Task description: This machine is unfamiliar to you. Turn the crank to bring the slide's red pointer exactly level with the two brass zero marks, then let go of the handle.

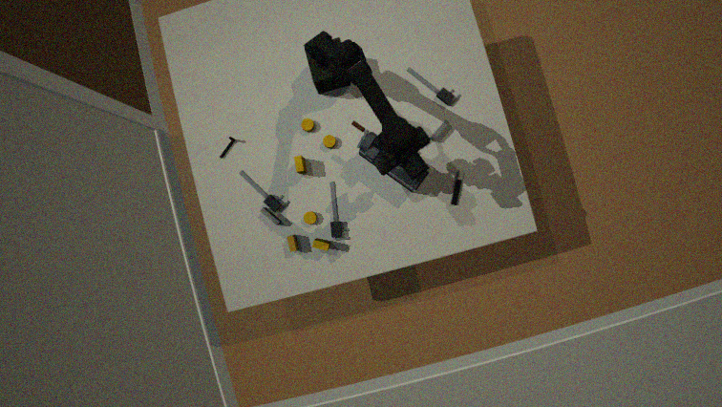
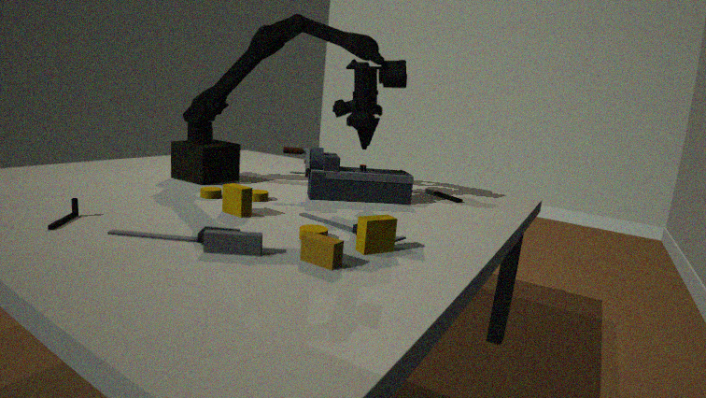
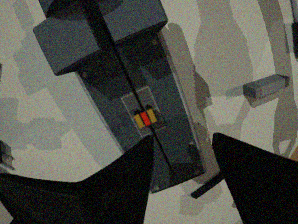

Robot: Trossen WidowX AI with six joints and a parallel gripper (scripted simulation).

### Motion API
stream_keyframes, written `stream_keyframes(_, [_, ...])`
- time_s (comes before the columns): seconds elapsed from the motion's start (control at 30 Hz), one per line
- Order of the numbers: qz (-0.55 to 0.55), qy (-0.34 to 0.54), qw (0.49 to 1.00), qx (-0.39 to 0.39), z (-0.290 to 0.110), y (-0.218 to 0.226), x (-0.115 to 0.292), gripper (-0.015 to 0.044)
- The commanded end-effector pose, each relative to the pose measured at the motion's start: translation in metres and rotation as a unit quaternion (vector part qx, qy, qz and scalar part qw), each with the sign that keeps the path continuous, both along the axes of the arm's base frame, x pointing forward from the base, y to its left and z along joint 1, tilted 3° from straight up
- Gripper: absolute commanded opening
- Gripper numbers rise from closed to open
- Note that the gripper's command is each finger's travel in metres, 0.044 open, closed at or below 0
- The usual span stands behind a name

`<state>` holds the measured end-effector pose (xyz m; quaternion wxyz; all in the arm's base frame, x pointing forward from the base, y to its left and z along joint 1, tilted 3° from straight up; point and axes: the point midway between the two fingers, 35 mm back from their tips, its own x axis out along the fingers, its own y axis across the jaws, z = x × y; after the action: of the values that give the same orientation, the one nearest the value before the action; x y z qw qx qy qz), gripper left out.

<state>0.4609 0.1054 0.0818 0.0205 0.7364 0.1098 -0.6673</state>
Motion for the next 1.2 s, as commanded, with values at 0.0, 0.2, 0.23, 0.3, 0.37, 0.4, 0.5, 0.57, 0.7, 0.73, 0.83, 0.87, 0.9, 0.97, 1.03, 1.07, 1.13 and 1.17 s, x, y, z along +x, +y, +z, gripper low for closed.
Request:
stream_keyframes(0.0, [0.0, 0.0, 1.0, 0.001, 0.0, 0.0002, 0.0, 0.0289])
stream_keyframes(0.2, [0.0, 0.0, 1.0, 0.001, 0.0, 0.0002, 0.0, 0.044])
stream_keyframes(0.23, [0.0, 0.0, 1.0, 0.001, 0.0, 0.0002, 0.0, 0.044])
stream_keyframes(0.3, [0.0, 0.0, 1.0, 0.001, 0.0, 0.0002, 0.0, 0.0387])
stream_keyframes(0.37, [0.0, 0.0, 1.0, 0.001, 0.0, 0.0002, 0.0, 0.0335])
stream_keyframes(0.4, [0.0, 0.0, 1.0, 0.001, 0.0, 0.0002, 0.0, 0.0309])
stream_keyframes(0.5, [0.0, 0.0, 1.0, 0.001, 0.0, 0.0002, 0.0, 0.023])
stream_keyframes(0.57, [0.0, 0.0, 1.0, 0.001, 0.0, 0.0002, 0.0, 0.0177])
stream_keyframes(0.7, [0.0, 0.0, 1.0, 0.001, 0.0, 0.0002, 0.0, 0.0072])
stream_keyframes(0.73, [0.0, 0.0, 1.0, 0.001, 0.0, 0.0002, 0.0, 0.0046])
stream_keyframes(0.83, [0.0, 0.0, 1.0, 0.001, 0.0, 0.0002, 0.0, 0.0])
stream_keyframes(0.87, [0.0, 0.0, 1.0, 0.001, 0.0, 0.0002, 0.0, 0.0])
stream_keyframes(0.9, [0.0, 0.0, 1.0, 0.001, 0.0, 0.0002, 0.0, 0.0])
stream_keyframes(0.97, [0.0, 0.0, 1.0, 0.001, 0.0, 0.0002, 0.0, 0.0])
stream_keyframes(1.03, [0.0, 0.0, 1.0, 0.001, 0.0, 0.0002, 0.0, 0.0])
stream_keyframes(1.07, [0.0, 0.0, 1.0, 0.001, 0.0, 0.0002, 0.0, 0.0])
stream_keyframes(1.13, [0.0, 0.0, 1.0, 0.0, 0.0, 0.0, 0.0, 0.0])
stream_keyframes(1.17, [0.0, 0.0, 1.0, 0.0, 0.0, 0.0, 0.0, 0.0])
